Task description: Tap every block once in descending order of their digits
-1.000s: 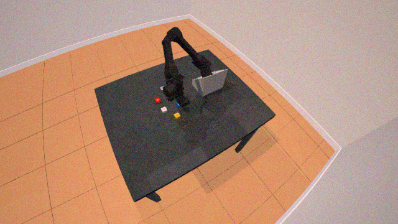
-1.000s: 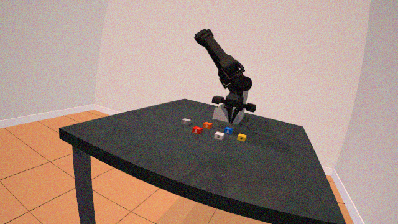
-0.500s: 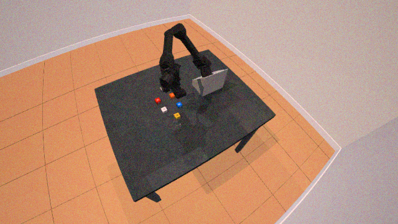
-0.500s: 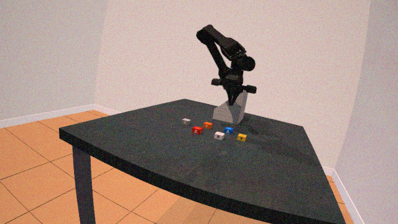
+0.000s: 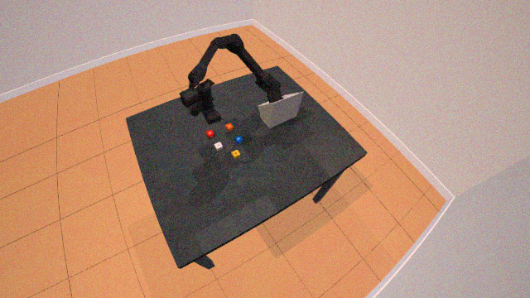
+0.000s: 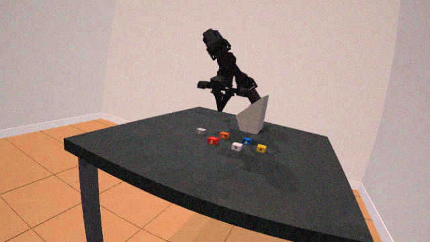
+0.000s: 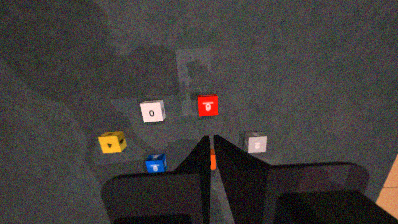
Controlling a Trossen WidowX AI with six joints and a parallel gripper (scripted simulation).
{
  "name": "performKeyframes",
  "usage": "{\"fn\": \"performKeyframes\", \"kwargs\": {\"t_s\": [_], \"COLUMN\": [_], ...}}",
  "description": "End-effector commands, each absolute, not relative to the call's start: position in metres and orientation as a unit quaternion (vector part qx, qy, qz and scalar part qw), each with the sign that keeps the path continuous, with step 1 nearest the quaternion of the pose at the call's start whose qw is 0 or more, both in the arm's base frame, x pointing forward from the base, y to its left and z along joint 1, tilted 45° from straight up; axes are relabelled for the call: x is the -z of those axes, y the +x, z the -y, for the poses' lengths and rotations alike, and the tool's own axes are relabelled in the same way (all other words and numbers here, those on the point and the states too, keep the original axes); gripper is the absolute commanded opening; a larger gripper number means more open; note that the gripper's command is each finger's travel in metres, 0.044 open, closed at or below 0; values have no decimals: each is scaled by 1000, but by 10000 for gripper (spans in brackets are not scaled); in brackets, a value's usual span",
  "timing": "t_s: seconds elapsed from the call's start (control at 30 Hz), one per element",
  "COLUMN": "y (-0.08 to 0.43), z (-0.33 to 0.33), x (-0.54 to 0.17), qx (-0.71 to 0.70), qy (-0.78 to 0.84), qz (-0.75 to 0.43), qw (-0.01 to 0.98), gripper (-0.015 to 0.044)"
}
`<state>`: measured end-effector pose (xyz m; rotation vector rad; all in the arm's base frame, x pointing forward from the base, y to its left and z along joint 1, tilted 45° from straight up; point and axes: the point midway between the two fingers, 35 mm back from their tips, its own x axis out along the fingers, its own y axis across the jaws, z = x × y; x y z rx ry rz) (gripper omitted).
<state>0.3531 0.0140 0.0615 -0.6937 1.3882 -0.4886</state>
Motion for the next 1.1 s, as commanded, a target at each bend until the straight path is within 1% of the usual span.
{"fn": "performKeyframes", "kwargs": {"t_s": [0.0, 0.07, 0.13, 1.07], "y": [362, 366, 366, 370], "z": [6, 32, 41, 62], "x": [-44, -18, -9, 12], "qx": [216, 217, 217, 218], "qy": [-314, -315, -316, -316], "qz": [-620, -619, -619, -619], "qw": [686, 686, 685, 685], "gripper": [20, 20, 20, 20]}}
